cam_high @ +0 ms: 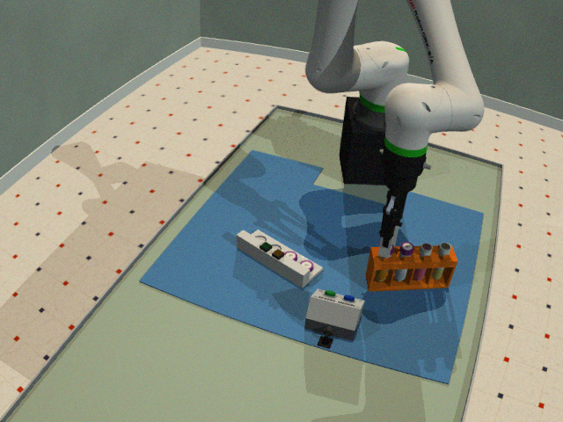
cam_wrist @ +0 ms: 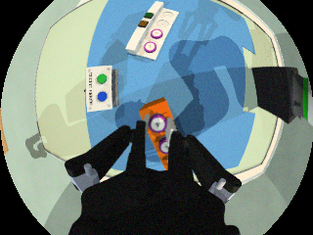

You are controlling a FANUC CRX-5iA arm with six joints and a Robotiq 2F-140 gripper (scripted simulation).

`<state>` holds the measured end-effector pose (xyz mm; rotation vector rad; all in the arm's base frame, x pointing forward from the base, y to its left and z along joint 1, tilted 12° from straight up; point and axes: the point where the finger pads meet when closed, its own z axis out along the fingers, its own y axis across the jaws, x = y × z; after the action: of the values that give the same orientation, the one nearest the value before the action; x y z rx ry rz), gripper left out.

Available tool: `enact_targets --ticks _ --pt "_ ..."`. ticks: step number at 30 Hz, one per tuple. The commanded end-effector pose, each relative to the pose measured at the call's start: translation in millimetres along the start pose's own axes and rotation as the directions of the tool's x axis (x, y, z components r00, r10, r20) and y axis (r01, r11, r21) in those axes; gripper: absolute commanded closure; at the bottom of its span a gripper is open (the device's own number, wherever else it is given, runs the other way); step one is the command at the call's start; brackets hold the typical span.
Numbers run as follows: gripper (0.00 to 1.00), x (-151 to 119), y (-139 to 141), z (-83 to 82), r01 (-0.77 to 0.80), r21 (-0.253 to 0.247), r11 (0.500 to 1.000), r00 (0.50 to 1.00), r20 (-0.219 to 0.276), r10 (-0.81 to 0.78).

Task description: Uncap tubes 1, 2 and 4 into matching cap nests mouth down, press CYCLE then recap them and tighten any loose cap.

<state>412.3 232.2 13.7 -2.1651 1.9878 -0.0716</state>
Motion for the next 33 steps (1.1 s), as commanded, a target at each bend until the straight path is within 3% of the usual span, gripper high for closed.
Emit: enact_targets --ticks 1,11,17,22,24,28,33 --pt "1.0 0.0 -0.2 0.0 0.0 0.002 1.0 1.0 -0.001 0.0" --pt "1.0 0.0 -0.2 0.0 0.0 0.002 1.0 1.0 -0.001 0.0" --pt "1.0 0.0 -0.2 -0.2 0.295 0.001 0.955 0.955 -0.002 -0.295" --pt "1.0 0.0 -0.2 -0.3 0.522 0.001 0.853 0.853 -0.002 -0.522" --pt "1.0 0.0 -0.2 -0.3 0.522 0.001 0.853 0.853 -0.002 -0.522" --pt "1.0 0.0 -0.2 -0.4 0.681 0.0 0.732 0.732 -0.002 -0.681" --pt "1.0 0.0 -0.2 -0.6 0.84 0.0 0.543 0.543 -0.002 -0.84"
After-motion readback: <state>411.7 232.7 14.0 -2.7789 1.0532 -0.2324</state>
